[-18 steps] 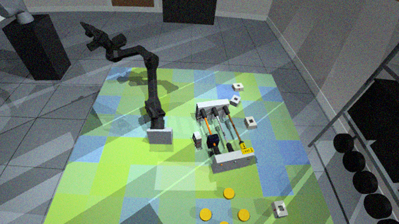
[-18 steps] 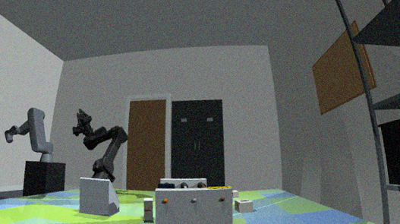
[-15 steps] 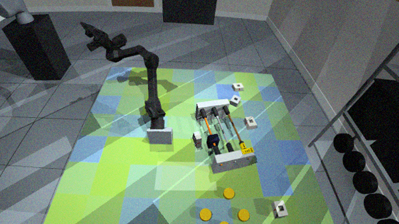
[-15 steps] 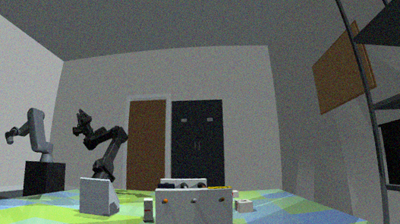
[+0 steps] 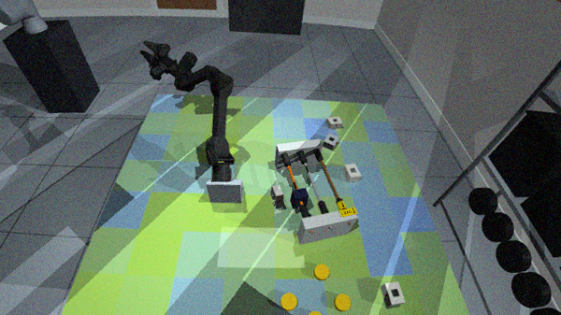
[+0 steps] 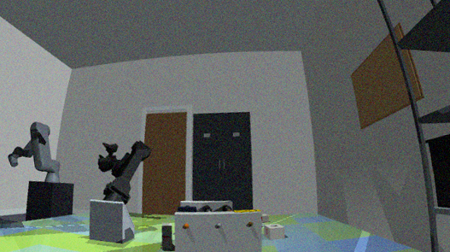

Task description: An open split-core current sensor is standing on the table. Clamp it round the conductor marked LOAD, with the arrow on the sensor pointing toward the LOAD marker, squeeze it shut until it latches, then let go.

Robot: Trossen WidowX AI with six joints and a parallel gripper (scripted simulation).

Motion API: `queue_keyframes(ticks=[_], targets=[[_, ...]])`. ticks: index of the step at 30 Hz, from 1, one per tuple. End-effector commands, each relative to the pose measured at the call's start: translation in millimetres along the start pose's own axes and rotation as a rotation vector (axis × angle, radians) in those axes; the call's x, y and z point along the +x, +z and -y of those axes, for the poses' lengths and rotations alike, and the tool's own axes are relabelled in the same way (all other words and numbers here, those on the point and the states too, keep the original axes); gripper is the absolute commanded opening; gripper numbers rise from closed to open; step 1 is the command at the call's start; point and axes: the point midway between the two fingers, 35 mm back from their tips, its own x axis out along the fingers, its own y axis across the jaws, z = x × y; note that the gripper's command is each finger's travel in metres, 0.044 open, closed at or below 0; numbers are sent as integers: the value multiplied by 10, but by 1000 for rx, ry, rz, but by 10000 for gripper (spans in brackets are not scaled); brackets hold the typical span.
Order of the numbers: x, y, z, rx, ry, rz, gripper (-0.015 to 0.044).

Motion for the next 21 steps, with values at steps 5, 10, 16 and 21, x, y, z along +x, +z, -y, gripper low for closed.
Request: queue_keyframes(ticks=[5, 10, 16, 21], targets=[[-1045, -664, -484, 219, 409, -223, 440], [-1754, -985, -601, 329, 610, -420, 440], [-2645, -1325, -506, 403, 797, -713, 440], [-3369, -1537, -237, 425, 895, -994, 440]])
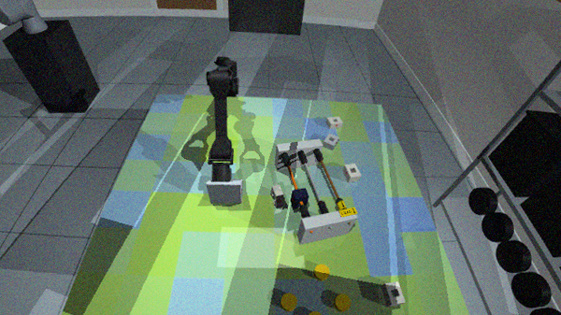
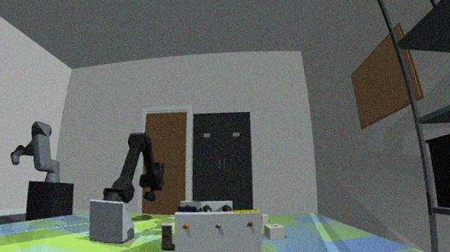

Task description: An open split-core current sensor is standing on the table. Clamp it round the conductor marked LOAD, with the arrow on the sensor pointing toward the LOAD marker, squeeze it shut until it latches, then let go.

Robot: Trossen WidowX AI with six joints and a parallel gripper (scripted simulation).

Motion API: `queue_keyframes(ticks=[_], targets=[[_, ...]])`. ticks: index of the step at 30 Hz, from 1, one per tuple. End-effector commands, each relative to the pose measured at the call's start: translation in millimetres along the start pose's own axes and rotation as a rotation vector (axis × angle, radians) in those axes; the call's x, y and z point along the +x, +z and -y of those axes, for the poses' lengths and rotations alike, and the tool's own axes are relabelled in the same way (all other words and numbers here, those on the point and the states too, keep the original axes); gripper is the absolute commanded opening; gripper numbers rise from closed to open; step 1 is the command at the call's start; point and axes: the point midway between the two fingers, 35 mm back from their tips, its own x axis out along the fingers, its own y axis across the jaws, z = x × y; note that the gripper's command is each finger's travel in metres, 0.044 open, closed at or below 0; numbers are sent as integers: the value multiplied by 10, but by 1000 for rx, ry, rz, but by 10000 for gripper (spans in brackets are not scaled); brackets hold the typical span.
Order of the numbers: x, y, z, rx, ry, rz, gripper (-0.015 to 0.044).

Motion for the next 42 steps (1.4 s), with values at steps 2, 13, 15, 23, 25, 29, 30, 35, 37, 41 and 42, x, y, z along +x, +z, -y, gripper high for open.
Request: queue_keyframes(ticks=[2, 13, 15, 23, 25, 29, 30, 35, 37, 41, 42], targets=[[-558, -724, -13, 127, 57, -311, 440], [-2103, -1701, 147, 355, -66, -956, 440], [-2423, -1785, 208, 385, -123, -1068, 440], [-3702, -1802, 497, 454, -449, -1465, 440], [-3992, -1734, 569, 458, -547, -1544, 440], [-4548, -1517, 708, 446, -765, -1683, 440], [-4680, -1448, 740, 439, -824, -1712, 440], [-5215, -1081, 874, 380, -1089, -1818, 440], [-5233, -1066, 878, 377, -1100, -1821, 440], [-5233, -1066, 878, 377, -1100, -1821, 440], [-5233, -1066, 878, 377, -1100, -1821, 440]])
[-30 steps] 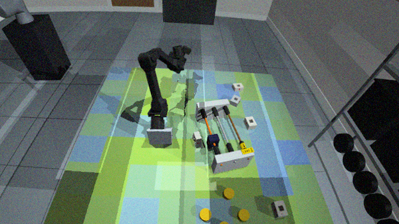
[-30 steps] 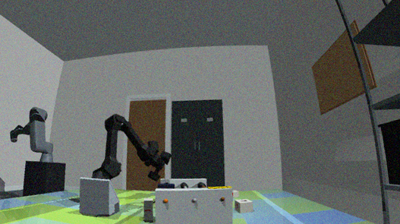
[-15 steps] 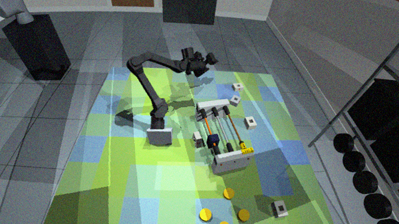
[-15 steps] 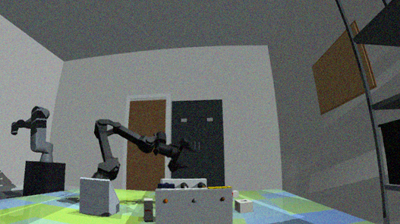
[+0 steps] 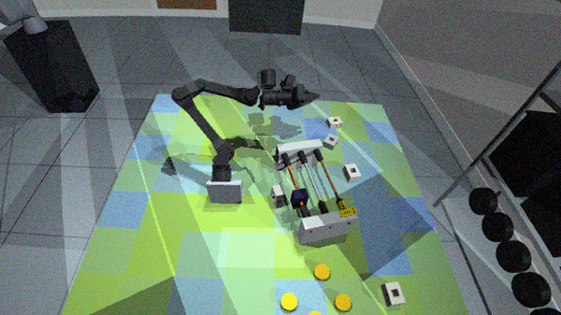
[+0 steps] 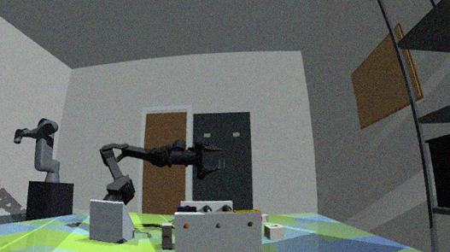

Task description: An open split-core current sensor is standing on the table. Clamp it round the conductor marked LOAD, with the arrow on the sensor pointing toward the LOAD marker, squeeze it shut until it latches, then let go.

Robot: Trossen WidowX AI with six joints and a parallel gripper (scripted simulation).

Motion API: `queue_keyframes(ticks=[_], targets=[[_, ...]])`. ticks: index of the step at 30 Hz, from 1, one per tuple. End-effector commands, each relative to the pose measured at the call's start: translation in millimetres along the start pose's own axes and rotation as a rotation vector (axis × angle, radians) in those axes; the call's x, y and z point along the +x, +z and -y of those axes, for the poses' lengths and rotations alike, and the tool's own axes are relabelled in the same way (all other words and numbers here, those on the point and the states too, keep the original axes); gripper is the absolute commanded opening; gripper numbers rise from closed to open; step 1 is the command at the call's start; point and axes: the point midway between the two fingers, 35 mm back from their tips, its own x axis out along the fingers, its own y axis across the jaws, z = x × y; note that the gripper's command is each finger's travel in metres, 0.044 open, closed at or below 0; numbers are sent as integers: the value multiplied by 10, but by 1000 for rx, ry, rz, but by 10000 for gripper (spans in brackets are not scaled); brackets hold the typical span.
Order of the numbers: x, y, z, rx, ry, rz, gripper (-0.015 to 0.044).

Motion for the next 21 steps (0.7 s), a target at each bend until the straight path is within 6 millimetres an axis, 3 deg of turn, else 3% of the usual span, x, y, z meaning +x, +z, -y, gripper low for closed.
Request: queue_keyframes(ticks=[1, 4, 7, 15, 21], targets=[[-32, -21, 69, 21, -27, -4, 440], [1, -47, 87, 21, -29, -22, 440], [166, -192, 193, 20, -39, -114, 440], [719, -960, 796, 98, -75, -507, 440], [907, -1546, 1253, 215, -81, -742, 440]])
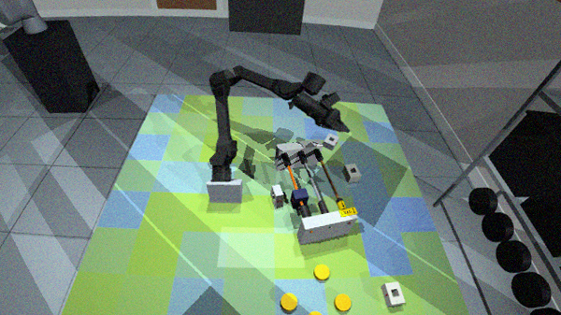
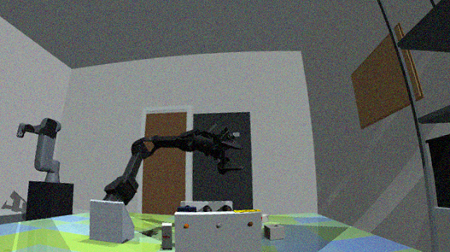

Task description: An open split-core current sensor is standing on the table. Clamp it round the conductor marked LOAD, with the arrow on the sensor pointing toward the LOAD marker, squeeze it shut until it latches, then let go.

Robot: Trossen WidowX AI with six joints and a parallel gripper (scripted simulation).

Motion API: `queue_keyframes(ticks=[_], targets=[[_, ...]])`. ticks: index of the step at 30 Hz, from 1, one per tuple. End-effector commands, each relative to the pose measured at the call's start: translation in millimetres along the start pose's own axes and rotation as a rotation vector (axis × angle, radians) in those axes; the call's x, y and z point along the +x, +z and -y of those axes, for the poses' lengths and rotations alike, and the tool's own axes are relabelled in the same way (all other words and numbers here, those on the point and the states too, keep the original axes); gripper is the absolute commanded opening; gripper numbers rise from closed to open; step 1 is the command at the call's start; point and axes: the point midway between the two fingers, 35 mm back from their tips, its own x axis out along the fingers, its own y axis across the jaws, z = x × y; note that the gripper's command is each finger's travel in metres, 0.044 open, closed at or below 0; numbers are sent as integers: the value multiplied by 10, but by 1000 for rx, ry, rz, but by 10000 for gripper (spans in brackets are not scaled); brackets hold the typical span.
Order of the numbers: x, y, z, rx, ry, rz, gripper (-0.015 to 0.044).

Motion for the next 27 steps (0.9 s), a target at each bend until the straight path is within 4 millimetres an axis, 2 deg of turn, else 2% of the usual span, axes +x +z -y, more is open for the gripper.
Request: queue_keyframes(ticks=[1, 9, 17, 19, 27], targets=[[362, -274, 361, 80, 23, -184, 440], [799, -938, 913, 305, 170, -500, 440], [984, -1626, 1395, 636, 350, -696, 440], [991, -1682, 1431, 667, 366, -706, 440], [991, -1682, 1431, 667, 366, -706, 440]])
